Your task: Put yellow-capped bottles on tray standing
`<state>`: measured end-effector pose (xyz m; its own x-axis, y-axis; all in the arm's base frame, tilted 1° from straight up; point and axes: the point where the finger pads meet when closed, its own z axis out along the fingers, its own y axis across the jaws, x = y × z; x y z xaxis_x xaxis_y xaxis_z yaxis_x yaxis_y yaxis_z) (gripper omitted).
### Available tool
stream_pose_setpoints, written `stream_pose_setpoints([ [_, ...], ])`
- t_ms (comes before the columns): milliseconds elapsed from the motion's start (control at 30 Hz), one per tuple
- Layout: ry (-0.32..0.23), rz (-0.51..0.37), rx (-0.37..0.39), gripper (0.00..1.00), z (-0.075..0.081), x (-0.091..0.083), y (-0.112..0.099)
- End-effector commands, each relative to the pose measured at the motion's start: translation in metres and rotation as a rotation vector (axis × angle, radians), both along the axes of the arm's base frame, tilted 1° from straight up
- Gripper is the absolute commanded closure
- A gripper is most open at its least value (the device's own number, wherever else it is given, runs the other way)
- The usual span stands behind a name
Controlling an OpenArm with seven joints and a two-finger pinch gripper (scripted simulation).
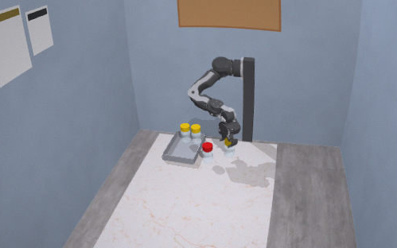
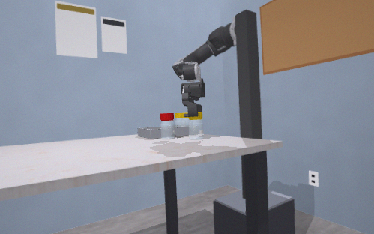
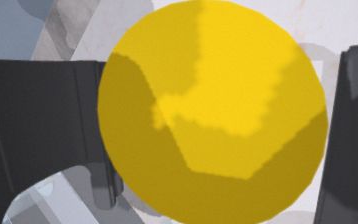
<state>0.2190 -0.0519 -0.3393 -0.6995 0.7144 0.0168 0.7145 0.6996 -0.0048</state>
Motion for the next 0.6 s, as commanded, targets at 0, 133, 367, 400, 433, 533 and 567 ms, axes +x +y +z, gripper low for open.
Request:
stream_pose_setpoints([
  [0, -0.008, 0.005, 0.008, 0.58, 0.0002, 0.0017, 0.0017],
  [133, -0.010, 0.006, 0.010, 0.58, -0.0006, 0.0021, 0.0021],
  [367, -0.008, 0.003, 0.006, 1.00, -0.0003, 0.0018, 0.0012],
  [400, -0.008, 0.003, 0.006, 1.00, -0.0003, 0.0018, 0.0012],
  [433, -0.008, 0.003, 0.006, 1.00, -0.0003, 0.0018, 0.0012],
  [533, -0.008, 0.003, 0.006, 1.00, -0.0003, 0.0018, 0.0012],
  [567, -0.008, 0.003, 0.006, 1.00, -0.0003, 0.0018, 0.0012],
])
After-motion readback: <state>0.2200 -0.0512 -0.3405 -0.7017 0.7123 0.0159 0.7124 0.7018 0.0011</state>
